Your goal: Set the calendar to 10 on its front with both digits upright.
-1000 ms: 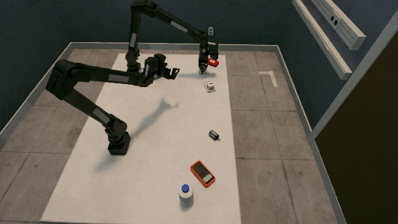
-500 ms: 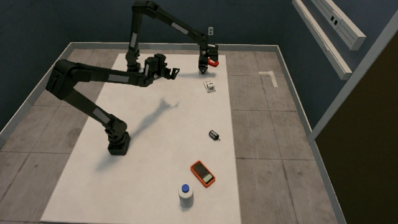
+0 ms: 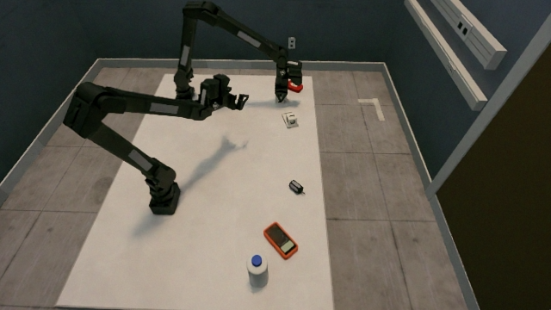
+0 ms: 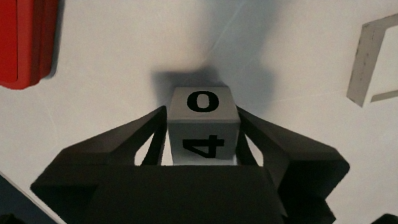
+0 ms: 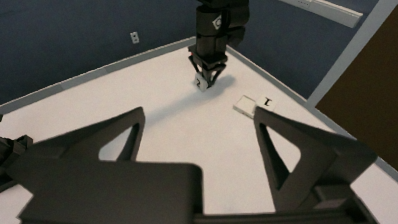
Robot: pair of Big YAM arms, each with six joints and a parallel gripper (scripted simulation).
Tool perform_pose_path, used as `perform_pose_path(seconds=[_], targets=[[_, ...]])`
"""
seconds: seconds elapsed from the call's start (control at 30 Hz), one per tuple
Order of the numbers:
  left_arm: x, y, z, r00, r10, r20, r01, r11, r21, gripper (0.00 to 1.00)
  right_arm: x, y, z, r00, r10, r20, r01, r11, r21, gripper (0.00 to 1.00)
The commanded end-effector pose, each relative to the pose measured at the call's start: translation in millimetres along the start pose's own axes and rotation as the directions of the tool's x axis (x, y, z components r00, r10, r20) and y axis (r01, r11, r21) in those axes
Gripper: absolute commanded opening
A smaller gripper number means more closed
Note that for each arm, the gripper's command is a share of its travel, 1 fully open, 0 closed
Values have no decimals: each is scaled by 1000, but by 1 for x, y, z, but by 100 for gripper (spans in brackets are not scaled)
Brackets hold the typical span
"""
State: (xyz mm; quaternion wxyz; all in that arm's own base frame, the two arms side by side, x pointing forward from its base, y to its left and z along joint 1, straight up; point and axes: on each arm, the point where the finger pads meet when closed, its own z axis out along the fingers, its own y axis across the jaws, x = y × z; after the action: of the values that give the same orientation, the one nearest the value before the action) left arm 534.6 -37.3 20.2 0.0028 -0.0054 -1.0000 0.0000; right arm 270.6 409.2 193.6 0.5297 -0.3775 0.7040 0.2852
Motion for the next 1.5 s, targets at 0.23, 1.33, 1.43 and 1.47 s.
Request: perform_pose_path(seconds=[0.23, 1.33, 1.43, 1.47], targets=[[-8, -1, -12, 999, 12, 39, -12, 1000, 1, 45, -4, 1, 1, 1000, -2, 7, 2, 1000, -2, 100], [-25, -74, -56, 999, -40, 10, 40, 999, 1, 40, -5, 0, 10, 995, 103, -14, -101, 988, 118, 100], [-29, -98, -54, 1000, -19, 5, 19, 1000, 0, 40, -5, -8, 8, 992, 128, -7, -123, 967, 224, 100], [-30, -102, -53, 1000, -13, 1, 13, 1000, 0, 40, -4, -10, 7, 991, 133, -6, -127, 959, 253, 100]])
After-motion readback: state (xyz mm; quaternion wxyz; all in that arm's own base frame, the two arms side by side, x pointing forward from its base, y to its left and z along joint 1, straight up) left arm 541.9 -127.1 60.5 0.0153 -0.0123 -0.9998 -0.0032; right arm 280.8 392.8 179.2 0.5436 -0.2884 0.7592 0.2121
